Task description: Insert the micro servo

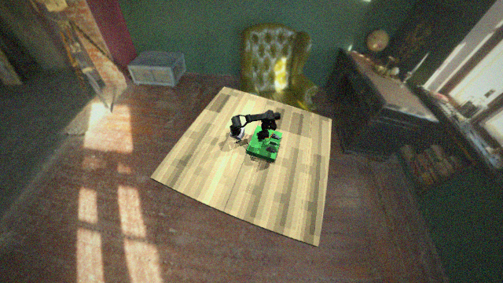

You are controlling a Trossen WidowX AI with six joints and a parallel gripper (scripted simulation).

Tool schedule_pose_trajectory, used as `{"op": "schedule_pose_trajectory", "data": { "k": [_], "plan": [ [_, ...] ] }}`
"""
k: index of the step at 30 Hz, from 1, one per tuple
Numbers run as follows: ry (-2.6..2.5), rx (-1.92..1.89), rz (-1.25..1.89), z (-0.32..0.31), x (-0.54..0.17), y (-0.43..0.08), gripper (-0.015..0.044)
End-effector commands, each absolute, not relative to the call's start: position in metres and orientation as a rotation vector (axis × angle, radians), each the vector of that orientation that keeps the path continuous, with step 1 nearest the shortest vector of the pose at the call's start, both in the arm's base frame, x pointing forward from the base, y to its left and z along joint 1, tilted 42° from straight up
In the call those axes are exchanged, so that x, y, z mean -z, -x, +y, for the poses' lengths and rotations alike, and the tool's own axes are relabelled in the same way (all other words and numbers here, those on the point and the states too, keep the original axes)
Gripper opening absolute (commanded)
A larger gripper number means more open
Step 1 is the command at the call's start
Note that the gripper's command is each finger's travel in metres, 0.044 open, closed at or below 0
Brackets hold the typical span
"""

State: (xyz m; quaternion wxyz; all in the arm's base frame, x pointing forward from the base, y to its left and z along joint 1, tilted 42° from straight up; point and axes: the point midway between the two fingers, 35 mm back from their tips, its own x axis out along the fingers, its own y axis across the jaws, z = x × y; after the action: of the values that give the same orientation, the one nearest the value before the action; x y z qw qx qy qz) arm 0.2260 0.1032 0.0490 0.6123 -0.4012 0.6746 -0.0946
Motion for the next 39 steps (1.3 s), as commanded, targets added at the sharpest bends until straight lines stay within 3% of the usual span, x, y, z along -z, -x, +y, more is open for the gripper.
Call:
{"op": "schedule_pose_trajectory", "data": {
  "k": [1, 14, 39],
  "plan": [
    [0.811, 0.32, 1.521, 0.104, -0.049, -0.226, 0.0],
    [0.715, 0.408, 1.487, 0.106, -0.048, -0.232, 0.0],
    [0.712, 0.409, 1.48, 0.122, -0.044, -0.325, 0.0]
  ]
}}
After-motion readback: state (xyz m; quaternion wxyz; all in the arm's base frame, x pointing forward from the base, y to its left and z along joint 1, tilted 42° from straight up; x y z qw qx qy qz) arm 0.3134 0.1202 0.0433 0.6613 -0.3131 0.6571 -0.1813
